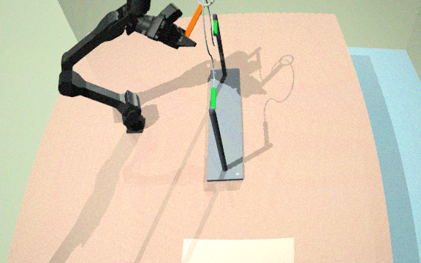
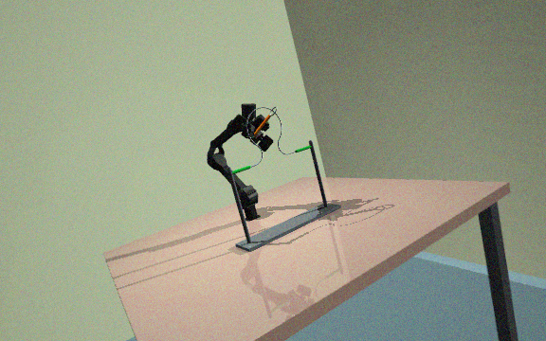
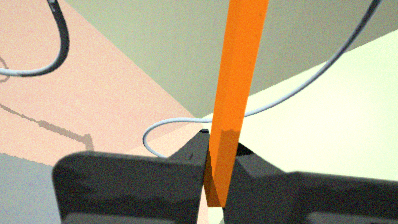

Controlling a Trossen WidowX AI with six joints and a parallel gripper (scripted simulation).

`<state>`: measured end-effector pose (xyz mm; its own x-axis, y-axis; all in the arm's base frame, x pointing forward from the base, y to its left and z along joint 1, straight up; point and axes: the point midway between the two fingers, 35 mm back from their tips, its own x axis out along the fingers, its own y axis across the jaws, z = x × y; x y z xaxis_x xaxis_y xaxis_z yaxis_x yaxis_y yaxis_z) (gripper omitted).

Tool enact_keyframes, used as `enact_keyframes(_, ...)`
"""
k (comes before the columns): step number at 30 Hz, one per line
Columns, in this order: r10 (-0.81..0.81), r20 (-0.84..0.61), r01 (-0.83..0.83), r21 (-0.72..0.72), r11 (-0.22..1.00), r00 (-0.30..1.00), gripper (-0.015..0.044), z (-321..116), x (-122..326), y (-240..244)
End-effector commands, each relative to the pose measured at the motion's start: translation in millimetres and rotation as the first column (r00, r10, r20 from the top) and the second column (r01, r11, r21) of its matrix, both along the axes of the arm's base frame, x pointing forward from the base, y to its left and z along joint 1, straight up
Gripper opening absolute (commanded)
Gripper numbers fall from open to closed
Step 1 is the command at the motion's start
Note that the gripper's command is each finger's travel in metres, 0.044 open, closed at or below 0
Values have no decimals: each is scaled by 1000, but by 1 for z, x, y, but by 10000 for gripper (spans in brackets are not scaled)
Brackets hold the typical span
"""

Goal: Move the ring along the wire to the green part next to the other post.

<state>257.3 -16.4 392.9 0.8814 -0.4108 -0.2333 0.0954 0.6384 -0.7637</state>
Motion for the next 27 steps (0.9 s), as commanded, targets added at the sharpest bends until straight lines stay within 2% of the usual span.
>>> enact_keyframes(1,-3,2,3,-47,999,1000,-150,1,-1,-2)
enact_keyframes(27,-4,16,10,-369,930,1000,-150,10,0,-7)
